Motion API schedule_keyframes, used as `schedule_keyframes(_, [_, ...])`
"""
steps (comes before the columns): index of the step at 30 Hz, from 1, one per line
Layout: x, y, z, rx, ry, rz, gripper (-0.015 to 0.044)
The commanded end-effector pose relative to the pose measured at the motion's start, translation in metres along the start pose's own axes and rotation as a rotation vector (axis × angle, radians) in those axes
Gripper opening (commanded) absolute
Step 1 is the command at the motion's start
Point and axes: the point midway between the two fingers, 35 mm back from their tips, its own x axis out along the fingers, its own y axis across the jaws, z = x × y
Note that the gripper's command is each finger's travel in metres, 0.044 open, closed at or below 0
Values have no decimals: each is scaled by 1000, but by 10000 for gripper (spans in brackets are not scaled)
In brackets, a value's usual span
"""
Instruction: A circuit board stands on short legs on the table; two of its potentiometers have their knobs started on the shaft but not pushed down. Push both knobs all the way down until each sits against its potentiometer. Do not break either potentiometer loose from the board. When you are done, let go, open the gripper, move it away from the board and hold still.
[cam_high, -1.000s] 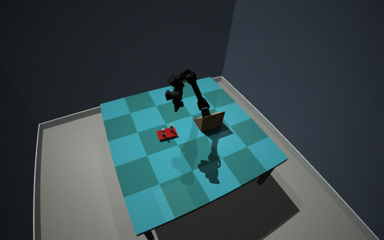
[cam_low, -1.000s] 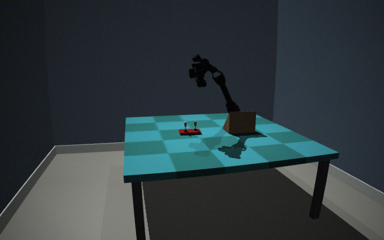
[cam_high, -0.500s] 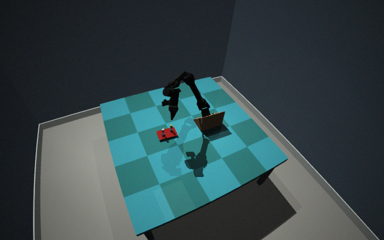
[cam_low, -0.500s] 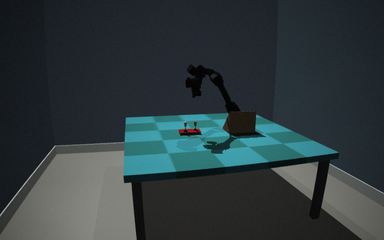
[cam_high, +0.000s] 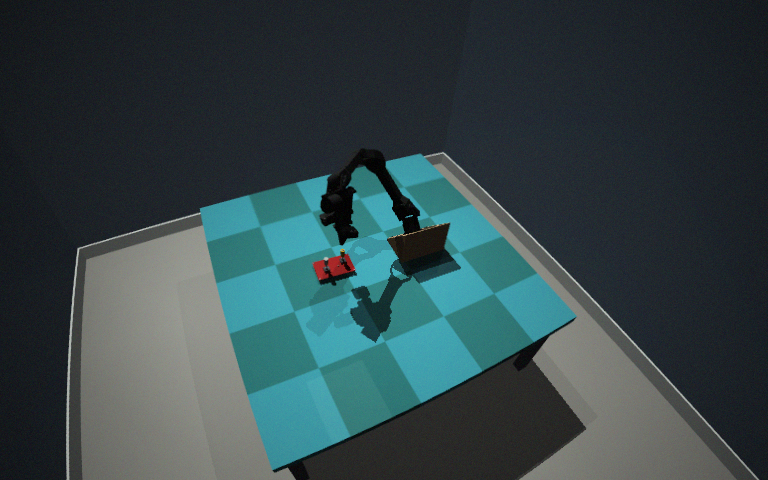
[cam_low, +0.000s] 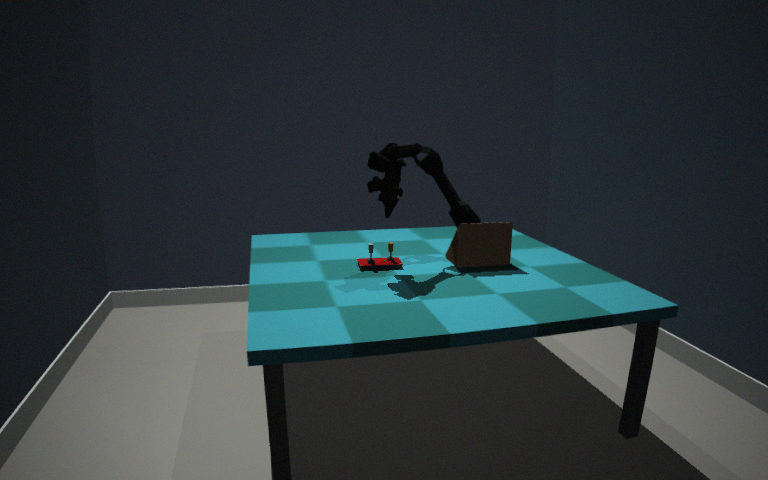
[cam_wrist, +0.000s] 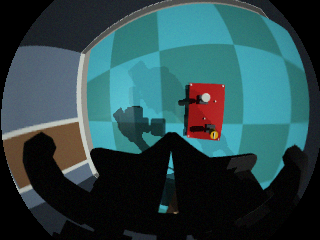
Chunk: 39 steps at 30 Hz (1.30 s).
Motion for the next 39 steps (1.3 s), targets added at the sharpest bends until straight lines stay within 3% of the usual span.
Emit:
schedule_keyframes(1, [14,-21,-8,-100,52,-87,0])
schedule_keyframes(12, [38,-75,-26,-355,209,-267,0])
schedule_keyframes(39, [74,-87,-32,-359,212,-271,0])
